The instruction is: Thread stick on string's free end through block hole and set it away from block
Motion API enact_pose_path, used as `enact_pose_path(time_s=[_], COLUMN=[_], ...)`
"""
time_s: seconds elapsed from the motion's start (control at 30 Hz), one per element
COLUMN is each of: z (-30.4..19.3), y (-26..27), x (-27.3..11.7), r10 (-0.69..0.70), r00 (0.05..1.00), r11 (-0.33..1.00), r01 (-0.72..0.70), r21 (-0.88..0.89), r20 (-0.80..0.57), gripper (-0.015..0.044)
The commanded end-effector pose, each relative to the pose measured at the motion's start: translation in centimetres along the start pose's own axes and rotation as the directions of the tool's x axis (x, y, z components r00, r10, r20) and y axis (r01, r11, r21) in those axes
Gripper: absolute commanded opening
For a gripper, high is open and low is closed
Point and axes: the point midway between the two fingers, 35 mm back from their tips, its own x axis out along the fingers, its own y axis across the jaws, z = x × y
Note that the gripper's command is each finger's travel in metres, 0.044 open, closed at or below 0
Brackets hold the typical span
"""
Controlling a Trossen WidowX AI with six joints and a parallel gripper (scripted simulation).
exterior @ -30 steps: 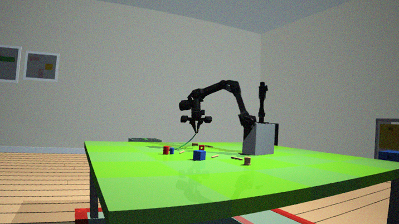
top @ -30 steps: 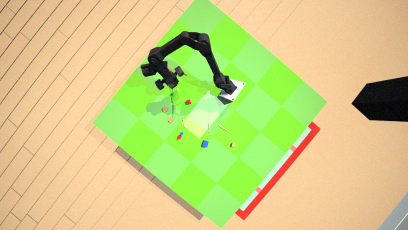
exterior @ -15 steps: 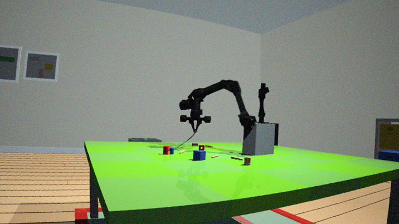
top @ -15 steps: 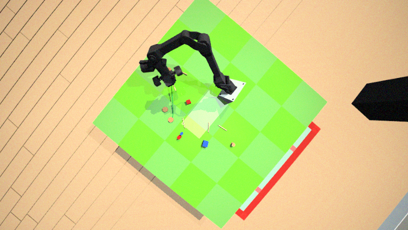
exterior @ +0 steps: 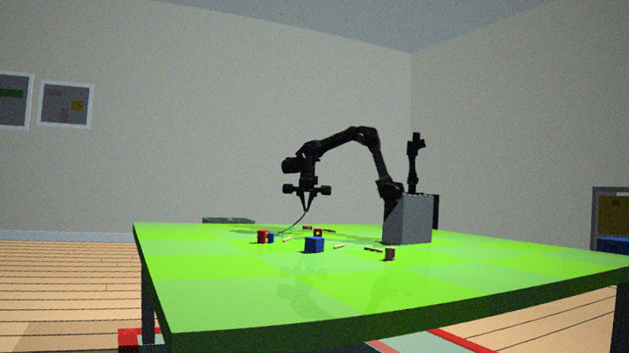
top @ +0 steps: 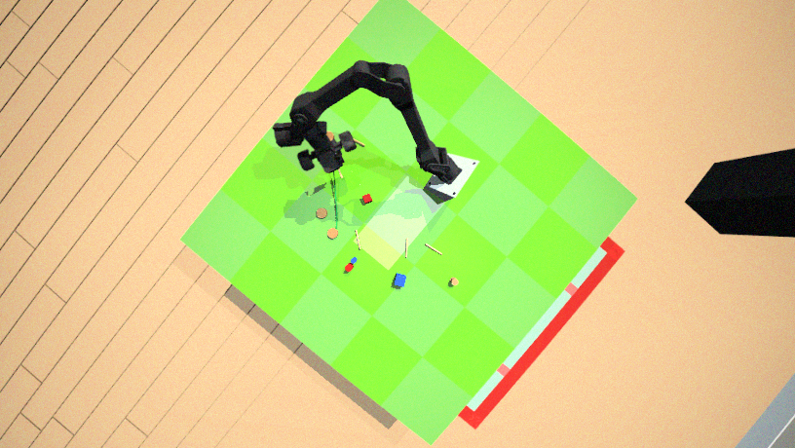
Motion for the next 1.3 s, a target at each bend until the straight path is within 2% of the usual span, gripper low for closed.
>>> enact_pose_path(time_s=[0.0, 0.53, 1.27], z=[0.0, 0.4, 0.8], y=[0.1, 0.2, 1.5], x=[0.5, 2.3, 3.9], r10=[0.004, 0.0, 0.0], r00=[0.999, 0.971, 0.971], r11=[1.0, 1.0, 1.0], r01=[-0.004, 0.003, 0.002], r21=[0.005, 0.011, 0.011], r20=[-0.044, -0.238, -0.24], gripper=[0.0, 0.0, 0.0])
